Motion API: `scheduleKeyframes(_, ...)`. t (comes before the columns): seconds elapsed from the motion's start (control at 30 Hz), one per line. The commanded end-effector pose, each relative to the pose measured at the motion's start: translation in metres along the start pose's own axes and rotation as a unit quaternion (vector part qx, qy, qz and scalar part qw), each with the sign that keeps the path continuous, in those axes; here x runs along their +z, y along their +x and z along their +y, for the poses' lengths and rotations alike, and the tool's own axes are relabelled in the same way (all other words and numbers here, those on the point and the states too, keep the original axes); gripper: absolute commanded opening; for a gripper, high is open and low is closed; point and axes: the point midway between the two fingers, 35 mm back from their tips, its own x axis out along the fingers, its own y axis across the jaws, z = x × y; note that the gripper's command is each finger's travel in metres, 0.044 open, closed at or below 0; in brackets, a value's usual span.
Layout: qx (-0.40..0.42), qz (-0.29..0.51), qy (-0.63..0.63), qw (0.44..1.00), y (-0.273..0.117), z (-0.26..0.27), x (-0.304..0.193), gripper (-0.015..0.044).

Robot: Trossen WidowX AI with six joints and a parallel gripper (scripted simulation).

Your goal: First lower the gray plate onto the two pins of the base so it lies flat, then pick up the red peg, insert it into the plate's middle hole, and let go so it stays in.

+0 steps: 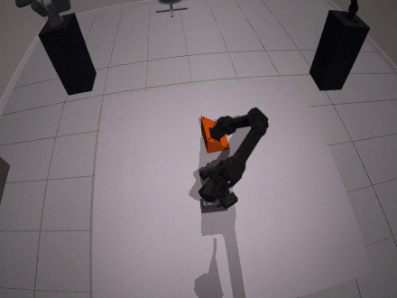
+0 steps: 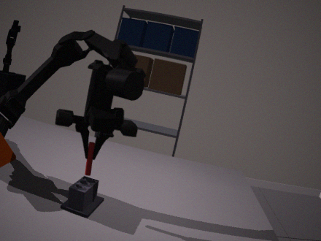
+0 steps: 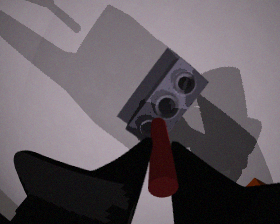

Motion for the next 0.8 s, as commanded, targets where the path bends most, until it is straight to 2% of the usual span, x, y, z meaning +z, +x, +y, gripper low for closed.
scheduleKeyframes(0.0,-0.004,0.003,0.0,1.0,0.0035,-0.0043,0.0122,0.0)
scheduleKeyframes(0.77,-0.004,0.003,0.0,1.0,0.0038,-0.0048,0.0142,0.0)
